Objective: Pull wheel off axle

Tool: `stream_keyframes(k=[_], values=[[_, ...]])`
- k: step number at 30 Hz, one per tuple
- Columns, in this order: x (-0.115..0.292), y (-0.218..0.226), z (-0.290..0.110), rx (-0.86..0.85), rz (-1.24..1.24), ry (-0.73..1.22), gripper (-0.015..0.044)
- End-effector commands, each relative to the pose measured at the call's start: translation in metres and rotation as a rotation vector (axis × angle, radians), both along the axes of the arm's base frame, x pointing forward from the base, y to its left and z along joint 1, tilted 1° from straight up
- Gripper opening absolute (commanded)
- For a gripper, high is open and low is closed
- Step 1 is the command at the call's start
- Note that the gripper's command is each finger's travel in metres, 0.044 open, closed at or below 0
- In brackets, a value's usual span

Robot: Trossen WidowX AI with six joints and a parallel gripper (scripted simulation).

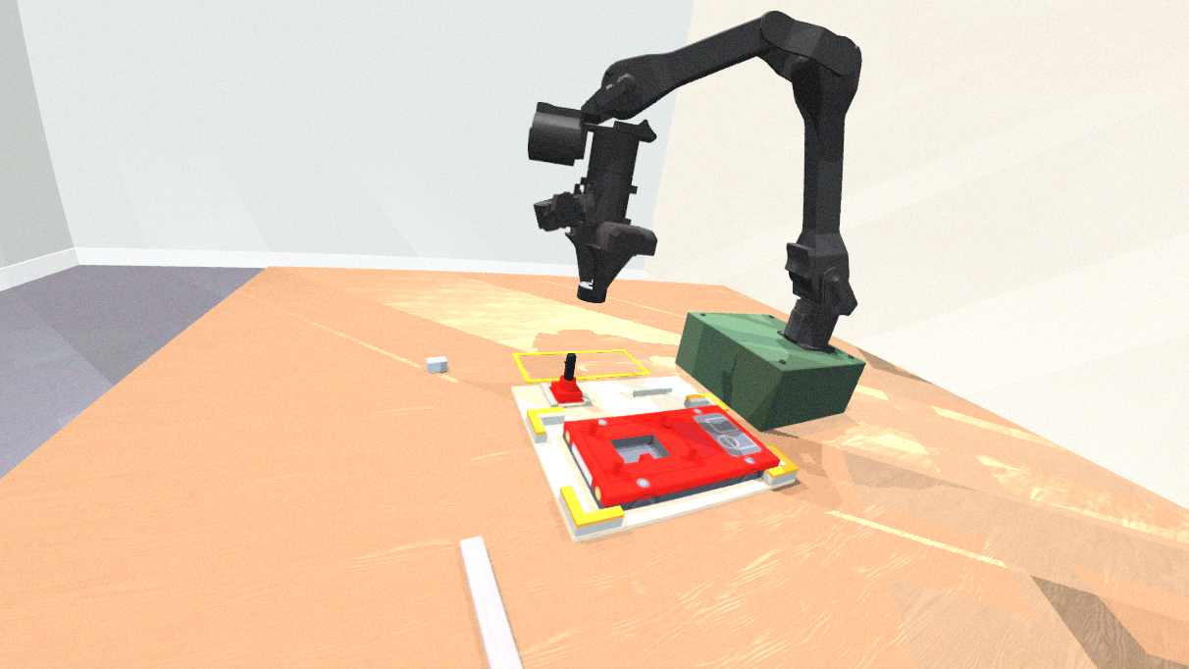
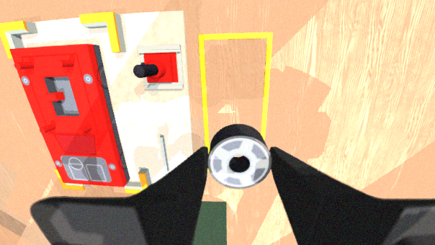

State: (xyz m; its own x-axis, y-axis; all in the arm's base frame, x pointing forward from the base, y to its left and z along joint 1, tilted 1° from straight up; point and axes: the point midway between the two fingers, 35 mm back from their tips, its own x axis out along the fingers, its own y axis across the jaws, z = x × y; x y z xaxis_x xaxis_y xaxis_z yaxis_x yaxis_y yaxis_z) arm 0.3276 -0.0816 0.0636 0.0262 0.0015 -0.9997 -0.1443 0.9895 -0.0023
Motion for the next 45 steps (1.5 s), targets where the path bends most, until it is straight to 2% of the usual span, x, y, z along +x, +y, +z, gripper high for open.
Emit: stream_keyframes(k=[1,14,27,36,45], values=[[-0.007,-0.005,-0.002,-0.001,0.008,0.008,0.0000],[-0.005,-0.006,-0.029,-0.001,0.008,0.008,0.0000],[-0.005,-0.005,-0.106,-0.001,0.008,0.008,0.0000],[-0.005,-0.005,-0.107,-0.001,0.008,0.008,0.0000],[-0.002,-0.006,-0.103,-0.001,0.004,0.001,0.0236]])
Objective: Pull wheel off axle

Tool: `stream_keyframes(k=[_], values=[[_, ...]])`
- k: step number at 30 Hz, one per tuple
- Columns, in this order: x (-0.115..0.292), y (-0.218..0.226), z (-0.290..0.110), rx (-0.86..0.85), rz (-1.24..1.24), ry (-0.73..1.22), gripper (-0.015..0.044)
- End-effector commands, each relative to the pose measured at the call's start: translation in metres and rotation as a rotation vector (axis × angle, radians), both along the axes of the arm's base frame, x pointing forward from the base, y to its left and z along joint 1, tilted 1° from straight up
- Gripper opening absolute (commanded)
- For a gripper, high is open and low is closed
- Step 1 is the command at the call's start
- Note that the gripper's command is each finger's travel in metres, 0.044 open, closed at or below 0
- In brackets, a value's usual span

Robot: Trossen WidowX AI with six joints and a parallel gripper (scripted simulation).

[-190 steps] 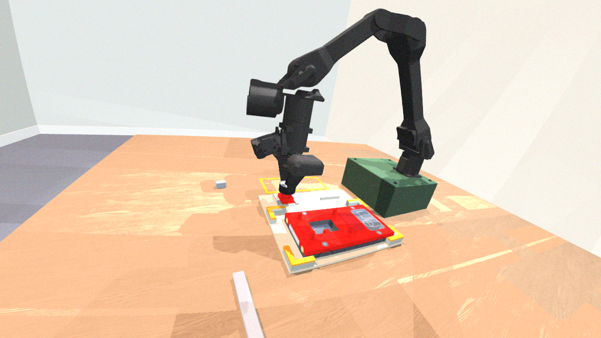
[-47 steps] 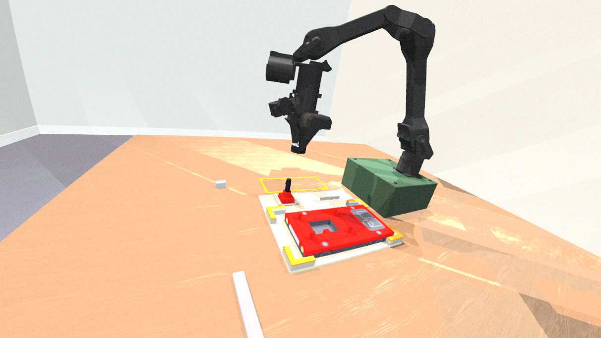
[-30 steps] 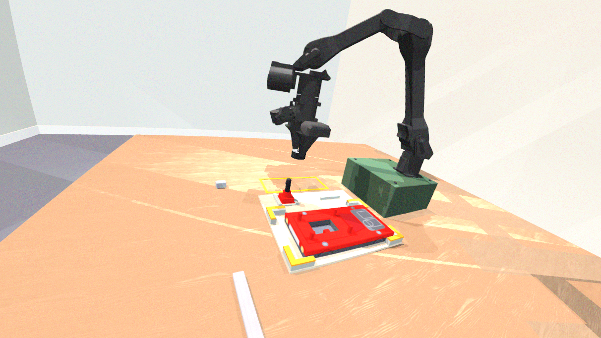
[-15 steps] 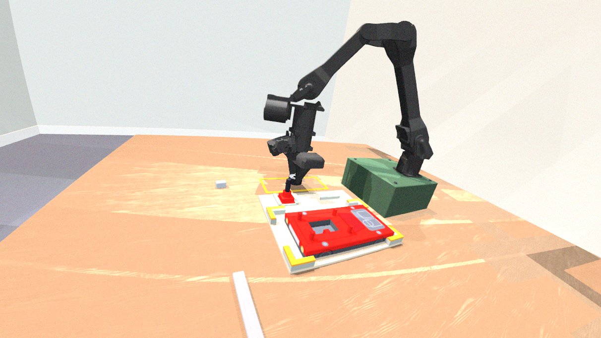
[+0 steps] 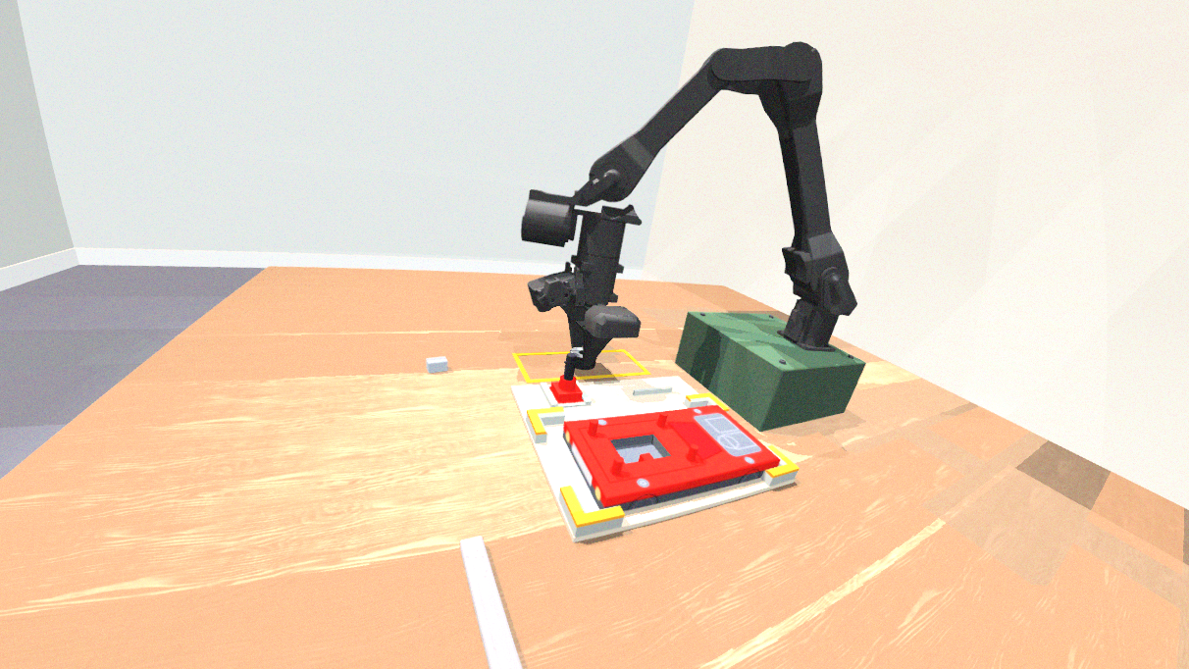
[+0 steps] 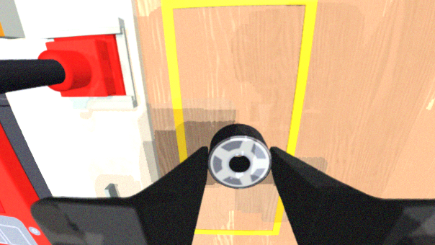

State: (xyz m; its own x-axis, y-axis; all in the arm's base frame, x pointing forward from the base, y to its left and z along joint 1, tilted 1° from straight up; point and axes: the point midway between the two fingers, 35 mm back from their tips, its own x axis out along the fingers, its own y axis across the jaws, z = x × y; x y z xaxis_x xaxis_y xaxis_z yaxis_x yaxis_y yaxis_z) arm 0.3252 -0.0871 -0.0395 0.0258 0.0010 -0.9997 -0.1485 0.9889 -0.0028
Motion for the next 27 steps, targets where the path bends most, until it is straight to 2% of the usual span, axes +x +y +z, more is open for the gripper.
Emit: stream_keyframes(k=[1,3,10,14,15,19,27], values=[[0.000,0.000,0.000,0.000,0.000,0.000,0.0263],[0.000,0.000,0.006,0.000,0.000,0.001,0.0300],[0.000,0.000,0.059,-0.001,0.003,0.007,0.0300],[-0.001,0.000,0.060,-0.001,0.003,0.007,0.0300],[0.000,0.000,0.054,-0.001,0.000,-0.002,0.0326],[-0.023,0.006,0.072,0.000,0.001,0.003,0.0431],[-0.082,0.022,0.102,0.001,0.003,0.014,0.0440]])
